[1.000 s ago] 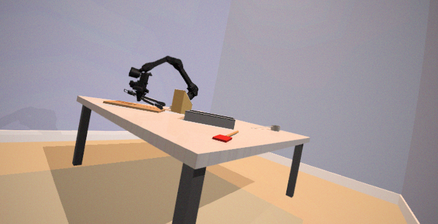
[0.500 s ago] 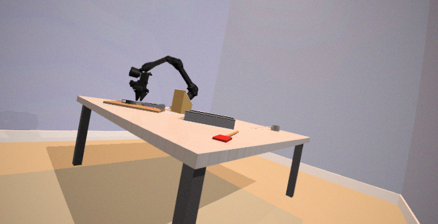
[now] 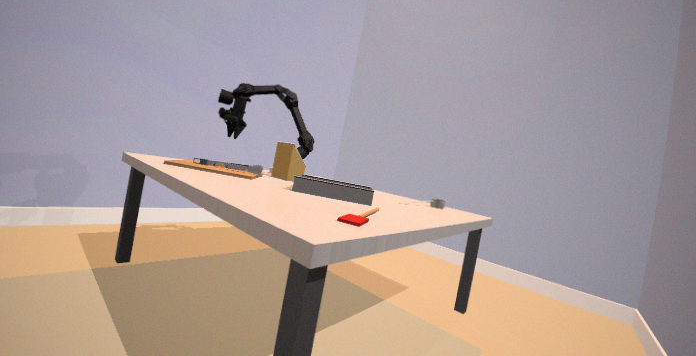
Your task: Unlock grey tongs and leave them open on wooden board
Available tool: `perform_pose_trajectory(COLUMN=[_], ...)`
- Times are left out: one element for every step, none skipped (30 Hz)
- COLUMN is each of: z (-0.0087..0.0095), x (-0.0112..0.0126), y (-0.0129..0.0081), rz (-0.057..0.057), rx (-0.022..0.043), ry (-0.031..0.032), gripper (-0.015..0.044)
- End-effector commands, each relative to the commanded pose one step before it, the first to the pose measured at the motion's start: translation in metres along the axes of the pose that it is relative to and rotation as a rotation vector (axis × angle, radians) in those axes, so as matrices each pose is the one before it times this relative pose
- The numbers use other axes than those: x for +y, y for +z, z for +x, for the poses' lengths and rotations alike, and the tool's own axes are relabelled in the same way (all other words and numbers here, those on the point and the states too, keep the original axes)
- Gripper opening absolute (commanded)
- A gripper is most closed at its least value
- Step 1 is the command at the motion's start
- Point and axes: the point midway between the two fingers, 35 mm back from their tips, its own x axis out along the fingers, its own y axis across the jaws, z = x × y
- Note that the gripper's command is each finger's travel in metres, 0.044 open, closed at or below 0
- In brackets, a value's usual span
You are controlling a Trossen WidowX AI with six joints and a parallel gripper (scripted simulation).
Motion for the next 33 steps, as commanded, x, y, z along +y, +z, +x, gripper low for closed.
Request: perform_pose_trajectory(z=[-0.00172, 0.00000, 0.00000, 0.00000, -0.00209, -0.00439, -0.00579, -0.00735, -0.00983, -0.01131, -0.00584, -0.00345, -0.00126, 0.00000, 0.00000, 0.00000, 0.00000, 0.00000, 0.00000, 0.00000, 0.00000, 0.00000, 0.00000, 0.00000, 0.00000, 0.00000, 0.00000, 0.00000, 0.00000, 0.00000, 0.00000, 0.00000, 0.00000], x=[-0.01179, 0.00000, 0.00000, 0.00000, 0.00015, 0.00033, 0.00045, 0.00054, 0.00073, 0.00082, 0.00042, 0.00025, 0.00009, 0.00000, 0.00000, 0.00000, 0.00000, 0.00000, 0.00000, 0.00000, 0.00000, 0.00000, 0.00000, 0.00000, 0.00000, 0.00000, 0.00000, 0.00000, 0.00000, 0.00000, 0.00000, 0.00000, 0.00000], y=[-0.00647, 0.00000, 0.00000, 0.00000, 0.00010, 0.00016, 0.00014, -0.00002, -0.00034, -0.00077, -0.00056, -0.00039, -0.00015, 0.00000, 0.00000, 0.00000, 0.00000, 0.00000, 0.00000, 0.00000, 0.00000, 0.00000, 0.00000, 0.00000, 0.00000, 0.00000, 0.00000, 0.00000, 0.00000, 0.00000, 0.00000, 0.00000, 0.00000], rz=[-0.0220, 0.0000, 0.0000, 0.0000, 0.0005, 0.0011, 0.0010, 0.0018, 0.0017, 0.0030, 0.0015, 0.0009, 0.0003, 0.0000, 0.0000, 0.0000, 0.0000, 0.0000, 0.0000, 0.0000, 0.0000, 0.0000, 0.0000, 0.0000, 0.0000, 0.0000, 0.0000, 0.0000, 0.0000, 0.0000, 0.0000, 0.0000, 0.0000], rx=[0.02717, 0.00000, 0.00000, 0.00000, -0.00060, -0.00125, -0.00207, -0.00192, -0.00279, -0.00259, -0.00129, -0.00075, -0.00027, 0.00000, 0.00000, 0.00000, 0.00000, 0.00000, 0.00000, 0.00000, 0.00000, 0.00000, 0.00000, 0.00000, 0.00000, 0.00000, 0.00000, 0.00000, 0.00000, 0.00000, 0.00000, 0.00000, 0.00000], ry=[-0.01945, 0.00000, 0.00000, 0.00000, 0.00053, 0.00110, 0.00142, 0.00185, 0.00293, 0.00262, 0.00135, 0.00080, 0.00029, 0.00000, 0.00000, 0.00000, 0.00000, 0.00000, 0.00000, 0.00000, 0.00000, 0.00000, 0.00000, 0.00000, 0.00000, 0.00000, 0.00000, 0.00000, 0.00000, 0.00000, 0.00000, 0.00000, 0.00000], gripper=[0.0440, 0.0440, 0.0440, 0.0440, 0.0440, 0.0440, 0.0440, 0.0440, 0.0440, 0.0440, 0.0440, 0.0440, 0.0440, 0.0440, 0.0440, 0.0440, 0.0440, 0.0440, 0.0440, 0.0440, 0.0440, 0.0440, 0.0440, 0.0440, 0.0440, 0.0440, 0.0440, 0.0440, 0.0440, 0.0440, 0.0440, 0.0440, 0.0440])
